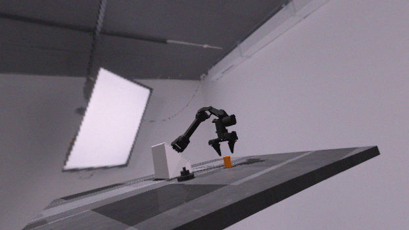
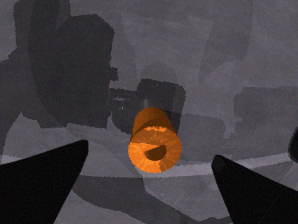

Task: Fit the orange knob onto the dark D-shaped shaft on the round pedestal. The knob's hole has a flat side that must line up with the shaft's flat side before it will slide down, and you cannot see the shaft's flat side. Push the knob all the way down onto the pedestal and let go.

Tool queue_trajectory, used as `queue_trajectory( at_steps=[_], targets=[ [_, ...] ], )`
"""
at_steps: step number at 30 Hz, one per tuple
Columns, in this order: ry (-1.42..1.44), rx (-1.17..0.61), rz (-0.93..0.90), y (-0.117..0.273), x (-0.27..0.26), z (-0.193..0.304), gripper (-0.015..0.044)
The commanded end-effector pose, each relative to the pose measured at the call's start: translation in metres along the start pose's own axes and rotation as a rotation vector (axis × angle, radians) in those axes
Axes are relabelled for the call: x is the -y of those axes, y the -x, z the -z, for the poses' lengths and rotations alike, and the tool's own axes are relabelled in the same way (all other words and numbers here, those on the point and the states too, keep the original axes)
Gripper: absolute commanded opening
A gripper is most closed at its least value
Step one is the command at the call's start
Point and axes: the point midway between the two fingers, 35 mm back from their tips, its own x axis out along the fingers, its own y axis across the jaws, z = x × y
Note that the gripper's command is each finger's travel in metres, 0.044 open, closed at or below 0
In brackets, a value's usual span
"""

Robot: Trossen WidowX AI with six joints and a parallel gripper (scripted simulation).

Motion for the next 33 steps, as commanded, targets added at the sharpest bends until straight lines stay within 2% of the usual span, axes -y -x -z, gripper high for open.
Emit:
queue_trajectory(
  at_steps=[1,33],
  targets=[
    [-0.01,-0.011,0.006,-0.01,0.003,0.001,0.044],
    [-0.011,-0.011,0.002,-0.06,0.002,0.003,0.044]
  ],
)
